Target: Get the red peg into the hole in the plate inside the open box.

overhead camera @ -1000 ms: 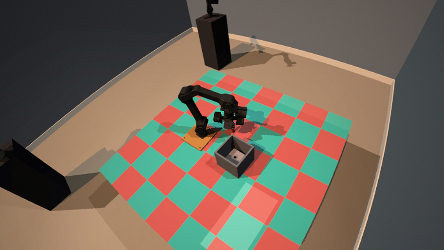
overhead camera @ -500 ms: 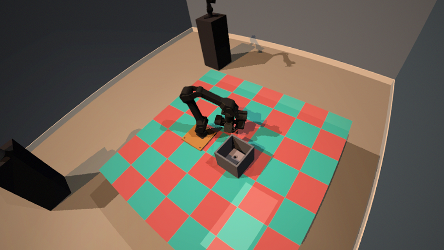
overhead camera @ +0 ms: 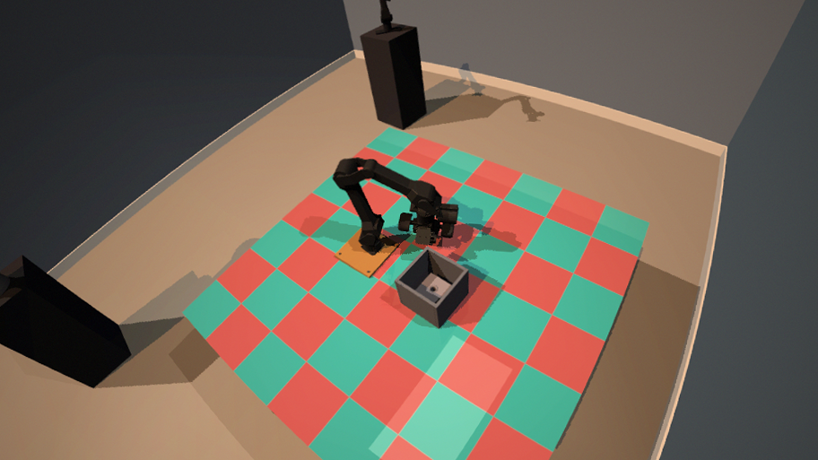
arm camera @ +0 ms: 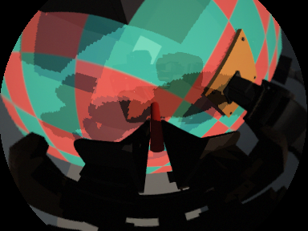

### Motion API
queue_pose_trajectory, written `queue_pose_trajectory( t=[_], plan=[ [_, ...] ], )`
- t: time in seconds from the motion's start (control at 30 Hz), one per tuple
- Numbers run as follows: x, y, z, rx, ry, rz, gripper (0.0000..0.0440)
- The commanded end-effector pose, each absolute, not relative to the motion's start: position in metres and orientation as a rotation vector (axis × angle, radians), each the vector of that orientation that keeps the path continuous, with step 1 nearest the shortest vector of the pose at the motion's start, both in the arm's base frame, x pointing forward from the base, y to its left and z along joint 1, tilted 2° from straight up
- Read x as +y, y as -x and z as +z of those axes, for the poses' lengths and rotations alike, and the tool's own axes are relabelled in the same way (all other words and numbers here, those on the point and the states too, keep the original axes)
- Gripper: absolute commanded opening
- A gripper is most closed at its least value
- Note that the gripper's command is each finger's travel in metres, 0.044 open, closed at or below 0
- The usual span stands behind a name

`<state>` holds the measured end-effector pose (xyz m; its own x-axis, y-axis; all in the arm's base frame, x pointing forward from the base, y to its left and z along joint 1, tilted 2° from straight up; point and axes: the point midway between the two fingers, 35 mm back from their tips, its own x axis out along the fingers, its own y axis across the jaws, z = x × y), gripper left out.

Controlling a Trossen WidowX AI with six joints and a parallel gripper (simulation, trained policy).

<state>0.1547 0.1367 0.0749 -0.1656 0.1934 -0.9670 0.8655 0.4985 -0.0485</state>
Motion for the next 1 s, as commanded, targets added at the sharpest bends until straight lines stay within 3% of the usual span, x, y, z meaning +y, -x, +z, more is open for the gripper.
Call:
queue_pose_trajectory(
  t=[0.0, 0.47, 0.97],
  plan=[
    [0.143, -0.160, 0.087, 1.655, -0.958, -0.712, 0.0001],
    [0.149, -0.179, 0.152, 1.568, -1.088, -0.458, 0.0000],
    [0.107, -0.206, 0.226, 1.307, -1.162, -0.392, 0.0000]
  ],
)
